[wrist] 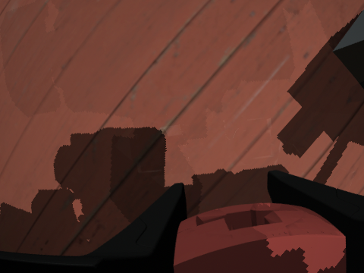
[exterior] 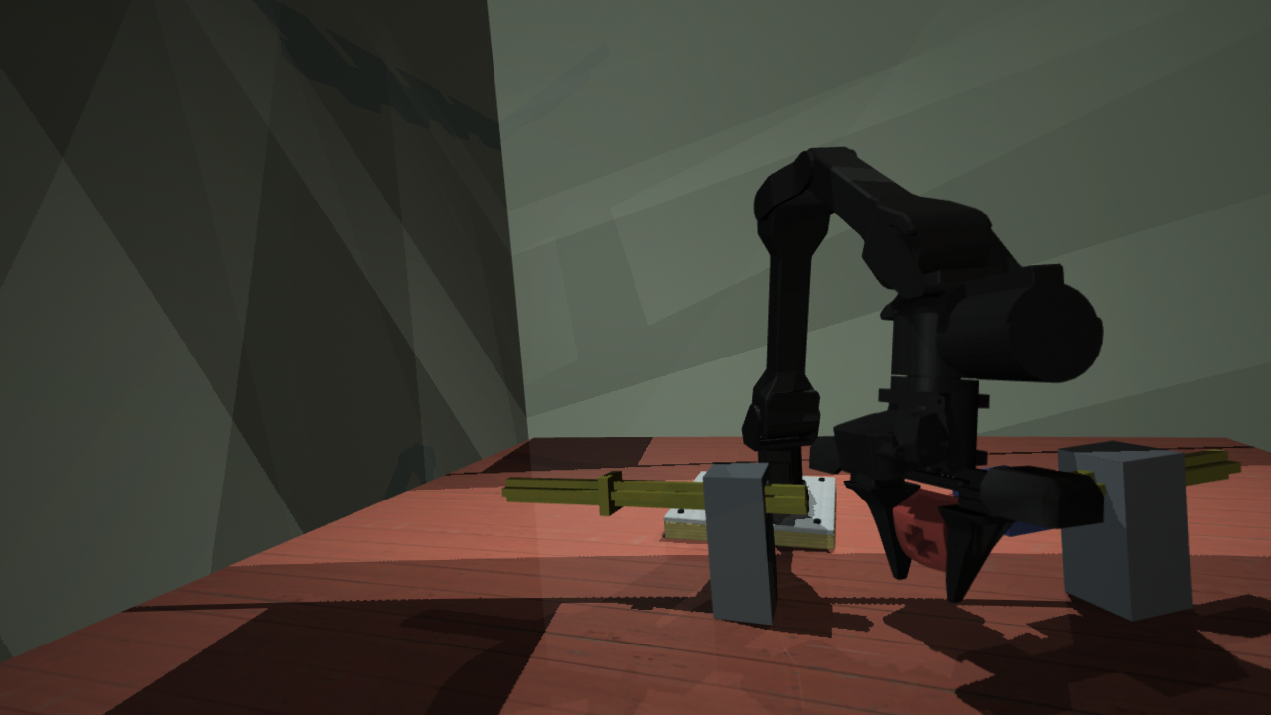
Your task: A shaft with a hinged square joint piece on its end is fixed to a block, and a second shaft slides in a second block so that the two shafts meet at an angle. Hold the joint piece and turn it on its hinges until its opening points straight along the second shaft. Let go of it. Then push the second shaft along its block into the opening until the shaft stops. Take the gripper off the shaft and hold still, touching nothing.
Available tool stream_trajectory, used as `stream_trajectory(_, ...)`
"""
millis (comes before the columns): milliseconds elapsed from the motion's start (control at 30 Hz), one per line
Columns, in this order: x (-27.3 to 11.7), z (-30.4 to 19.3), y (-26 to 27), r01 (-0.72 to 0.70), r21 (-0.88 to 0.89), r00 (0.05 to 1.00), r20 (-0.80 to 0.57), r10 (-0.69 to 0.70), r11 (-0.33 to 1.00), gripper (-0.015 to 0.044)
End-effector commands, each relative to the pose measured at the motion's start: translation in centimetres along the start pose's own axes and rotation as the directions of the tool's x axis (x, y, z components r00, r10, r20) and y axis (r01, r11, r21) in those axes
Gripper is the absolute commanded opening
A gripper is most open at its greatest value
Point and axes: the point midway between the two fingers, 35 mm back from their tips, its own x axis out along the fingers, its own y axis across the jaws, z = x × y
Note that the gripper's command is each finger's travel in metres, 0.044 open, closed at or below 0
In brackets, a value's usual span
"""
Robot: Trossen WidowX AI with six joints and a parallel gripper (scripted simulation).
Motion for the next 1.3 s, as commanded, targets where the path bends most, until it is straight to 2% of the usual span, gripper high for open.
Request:
stream_trajectory(0,-0.09,0.03,-0.28,0.009,0.061,1.0,0.021,-0.01,0.998,0.0)
stream_trajectory(367,-0.26,0.03,-0.94,0.035,0.194,0.997,0.054,-0.046,0.98,0.0)
stream_trajectory(1267,-0.23,0.03,-0.93,0.036,0.198,0.997,0.054,-0.048,0.98,0.0)
